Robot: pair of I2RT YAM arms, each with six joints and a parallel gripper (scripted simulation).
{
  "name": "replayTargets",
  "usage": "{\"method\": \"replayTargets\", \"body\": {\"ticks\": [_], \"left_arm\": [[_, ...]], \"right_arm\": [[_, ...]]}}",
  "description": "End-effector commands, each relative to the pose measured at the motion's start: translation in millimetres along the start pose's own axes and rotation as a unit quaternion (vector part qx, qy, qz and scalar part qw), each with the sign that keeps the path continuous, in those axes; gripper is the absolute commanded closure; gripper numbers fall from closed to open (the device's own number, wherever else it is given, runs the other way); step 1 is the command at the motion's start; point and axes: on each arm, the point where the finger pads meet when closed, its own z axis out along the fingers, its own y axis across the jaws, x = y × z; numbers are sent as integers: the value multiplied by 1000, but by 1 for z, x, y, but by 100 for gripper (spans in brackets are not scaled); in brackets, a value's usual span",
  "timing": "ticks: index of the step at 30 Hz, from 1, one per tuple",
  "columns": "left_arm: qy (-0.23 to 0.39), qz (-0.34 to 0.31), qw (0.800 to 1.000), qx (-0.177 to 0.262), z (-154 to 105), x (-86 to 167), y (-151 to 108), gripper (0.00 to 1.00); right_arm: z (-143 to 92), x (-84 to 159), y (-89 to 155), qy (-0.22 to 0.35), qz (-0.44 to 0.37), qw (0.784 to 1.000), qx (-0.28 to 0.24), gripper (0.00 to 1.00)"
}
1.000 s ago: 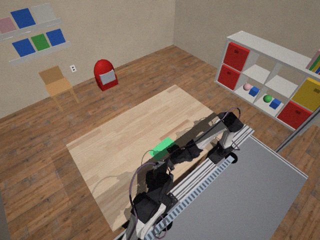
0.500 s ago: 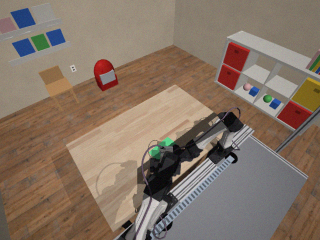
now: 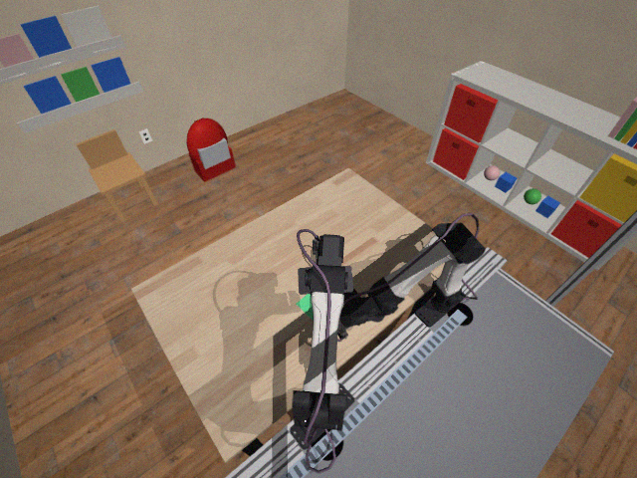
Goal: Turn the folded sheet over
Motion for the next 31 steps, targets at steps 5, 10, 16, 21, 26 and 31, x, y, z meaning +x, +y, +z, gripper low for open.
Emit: {"method": "replayTargets", "body": {"ticks": [5, 10, 16, 21, 26, 31], "left_arm": [[44, 35, 998, 43, 29, -29, -13, 0], [70, 39, 996, 48, 50, -37, -14, 0], [75, 36, 996, 43, 56, -39, -13, 0], [70, 35, 996, 43, 52, -39, -13, 0], [70, 35, 996, 43, 52, -39, -13, 0], [70, 35, 996, 43, 52, -39, -13, 0]], "right_arm": [[0, 2, -2, 6, 4, 1000, 1, 35], [0, 2, -2, 6, 4, 1000, 1, 35], [0, 2, -2, 6, 4, 1000, 1, 35], [0, 2, -2, 6, 4, 1000, 1, 35], [0, 2, -2, 6, 4, 1000, 1, 35], [0, 2, -2, 6, 4, 1000, 1, 35]]}}
